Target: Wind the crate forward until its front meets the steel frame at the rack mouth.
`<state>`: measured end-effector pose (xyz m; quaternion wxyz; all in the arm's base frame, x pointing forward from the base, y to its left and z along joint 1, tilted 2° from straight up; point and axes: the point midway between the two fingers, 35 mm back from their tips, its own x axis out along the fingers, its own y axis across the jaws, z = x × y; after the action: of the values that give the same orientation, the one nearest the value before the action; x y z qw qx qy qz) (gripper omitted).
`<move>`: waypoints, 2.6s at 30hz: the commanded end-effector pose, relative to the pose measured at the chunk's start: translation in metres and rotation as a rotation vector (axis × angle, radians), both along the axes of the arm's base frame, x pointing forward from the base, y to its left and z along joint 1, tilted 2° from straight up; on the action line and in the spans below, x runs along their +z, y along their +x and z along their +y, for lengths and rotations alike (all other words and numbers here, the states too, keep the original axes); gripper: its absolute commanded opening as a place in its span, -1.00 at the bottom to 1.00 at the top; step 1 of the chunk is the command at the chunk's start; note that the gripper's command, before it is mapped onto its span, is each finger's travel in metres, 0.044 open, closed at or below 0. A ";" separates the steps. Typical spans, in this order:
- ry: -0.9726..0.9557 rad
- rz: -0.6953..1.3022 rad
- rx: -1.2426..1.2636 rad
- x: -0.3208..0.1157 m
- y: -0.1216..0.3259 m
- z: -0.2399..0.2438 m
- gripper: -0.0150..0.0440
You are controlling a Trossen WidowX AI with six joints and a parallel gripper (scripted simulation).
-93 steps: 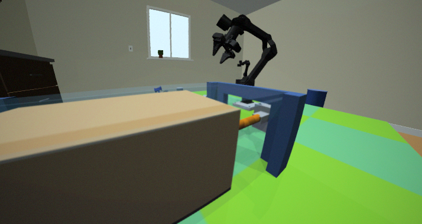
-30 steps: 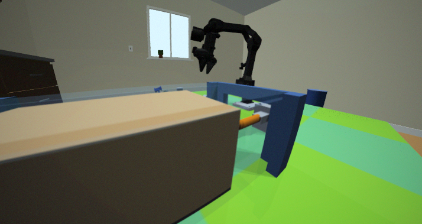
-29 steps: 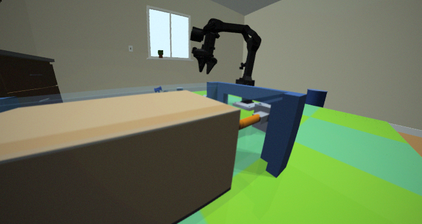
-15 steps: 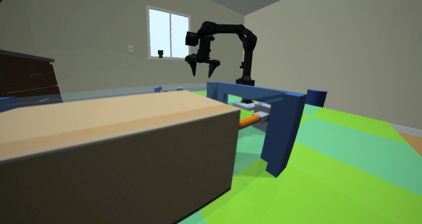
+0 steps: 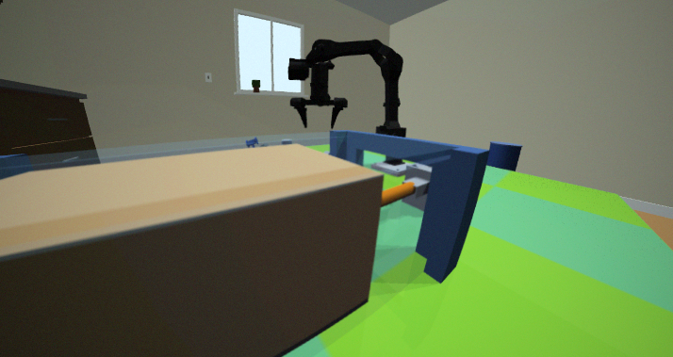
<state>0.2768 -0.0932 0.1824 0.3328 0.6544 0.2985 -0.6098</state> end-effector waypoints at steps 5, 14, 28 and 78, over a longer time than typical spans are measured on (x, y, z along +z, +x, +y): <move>0.017 0.016 -0.405 -0.008 0.011 -0.007 1.00; 0.017 0.016 -0.405 -0.008 0.011 -0.007 1.00; 0.017 0.017 -0.405 -0.068 0.006 -0.009 1.00; 0.020 0.013 -0.399 -0.134 0.010 -0.009 -0.27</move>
<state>0.2872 -0.1025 0.0475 0.1969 0.7000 0.1713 -0.6648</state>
